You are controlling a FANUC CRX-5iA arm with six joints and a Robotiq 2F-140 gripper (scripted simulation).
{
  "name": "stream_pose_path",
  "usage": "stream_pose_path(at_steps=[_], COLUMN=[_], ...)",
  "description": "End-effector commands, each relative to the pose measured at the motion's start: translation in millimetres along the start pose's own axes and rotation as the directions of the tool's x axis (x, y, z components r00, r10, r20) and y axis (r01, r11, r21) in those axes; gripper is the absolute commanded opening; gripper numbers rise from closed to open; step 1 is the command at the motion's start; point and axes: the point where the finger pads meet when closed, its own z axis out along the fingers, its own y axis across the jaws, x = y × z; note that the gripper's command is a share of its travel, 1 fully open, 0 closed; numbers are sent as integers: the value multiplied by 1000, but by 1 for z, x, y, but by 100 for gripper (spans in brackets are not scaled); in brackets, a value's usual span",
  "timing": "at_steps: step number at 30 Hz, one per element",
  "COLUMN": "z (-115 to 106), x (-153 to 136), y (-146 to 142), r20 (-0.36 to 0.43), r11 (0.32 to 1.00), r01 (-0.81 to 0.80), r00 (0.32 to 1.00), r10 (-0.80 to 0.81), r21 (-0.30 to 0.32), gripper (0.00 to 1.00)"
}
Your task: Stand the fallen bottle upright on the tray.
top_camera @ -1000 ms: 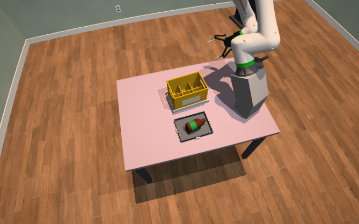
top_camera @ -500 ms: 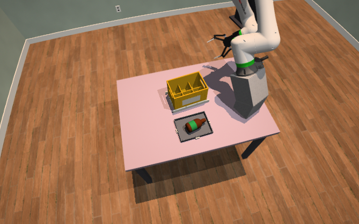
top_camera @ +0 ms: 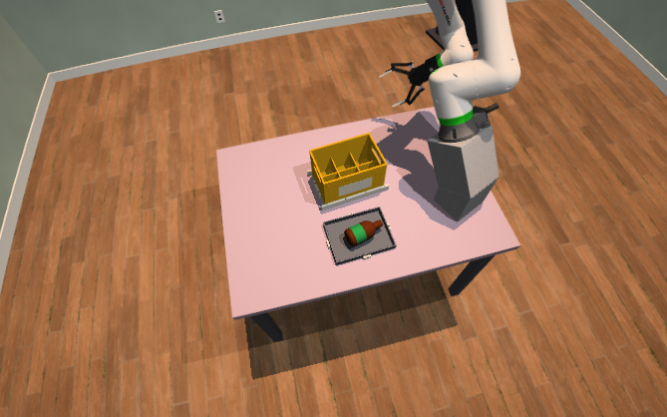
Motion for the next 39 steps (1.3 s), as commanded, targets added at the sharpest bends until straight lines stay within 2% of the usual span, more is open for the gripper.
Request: stream_pose_path(at_steps=[1,3,8,18,21,22,26,27,32,34,37,39], z=[18,18,45,123,123,133,171,172,211,224,225,246], x=[11,11,25,41,41,41,35,34,20,12,12,-2], y=[-12,-12,-34,-106,-106,-115,-156,-157,-201,-216,-217,-243], r20=[-15,-15,-37,-92,-92,-98,-121,-121,-142,-148,-148,-157], r11=[999,999,997,982,981,979,969,968,957,953,953,947], r01=[32,32,79,184,184,194,230,231,257,263,263,270], r00=[999,999,996,980,980,977,968,968,961,959,959,957], r10=[-32,-32,-79,-178,-179,-188,-218,-219,-238,-241,-242,-244], r21=[2,2,10,53,54,61,94,95,135,150,150,176], gripper=[100,100,100,100,100,100,100,100,100,100,100,100])
